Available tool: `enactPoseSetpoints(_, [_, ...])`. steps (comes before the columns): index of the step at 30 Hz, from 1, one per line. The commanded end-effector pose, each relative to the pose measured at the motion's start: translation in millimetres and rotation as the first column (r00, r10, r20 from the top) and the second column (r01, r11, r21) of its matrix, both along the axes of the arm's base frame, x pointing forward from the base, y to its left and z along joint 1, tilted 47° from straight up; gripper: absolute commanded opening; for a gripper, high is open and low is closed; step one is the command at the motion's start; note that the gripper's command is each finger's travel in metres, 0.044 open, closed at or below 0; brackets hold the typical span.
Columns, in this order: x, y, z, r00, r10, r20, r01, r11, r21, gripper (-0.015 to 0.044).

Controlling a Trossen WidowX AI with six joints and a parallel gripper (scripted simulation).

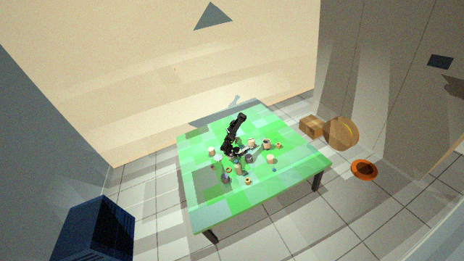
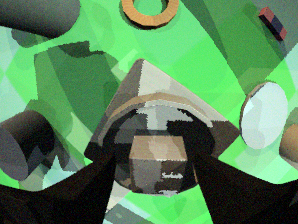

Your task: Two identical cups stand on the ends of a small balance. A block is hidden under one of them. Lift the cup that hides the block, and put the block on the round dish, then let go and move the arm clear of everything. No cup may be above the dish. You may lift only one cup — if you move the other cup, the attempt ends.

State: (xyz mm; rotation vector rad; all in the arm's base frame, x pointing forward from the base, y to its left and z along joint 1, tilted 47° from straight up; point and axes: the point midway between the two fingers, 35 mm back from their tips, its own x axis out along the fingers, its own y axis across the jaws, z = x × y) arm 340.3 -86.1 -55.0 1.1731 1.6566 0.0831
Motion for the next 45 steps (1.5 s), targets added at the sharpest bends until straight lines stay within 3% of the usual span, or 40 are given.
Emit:
enactPoseSetpoints(1, [-0.8,2.1,-2.7,1.000,-0.006,-0.004,0.006,1.000,0.006,0.0234])
enactPoseSetpoints(4, [-0.8,2.1,-2.7,1.000,-0.006,-0.004,0.006,1.000,0.006,0.0155])
enactPoseSetpoints(10, [-0.8,2.1,-2.7,1.000,-0.006,-0.004,0.006,1.000,0.006,0.0115])
enactPoseSetpoints(15, [2.8,-7.7,5.7,0.999,-0.043,-0.003,0.043,0.999,-0.007,0.0000])
enactPoseSetpoints(34, [-4.6,-66.9,62.8,1.000,-0.006,-0.006,0.006,1.000,0.003,0.0000])
enactPoseSetpoints(45, [-32.0,-82.8,3.1,1.000,-0.007,-0.007,0.007,1.000,-0.004,0.0000])
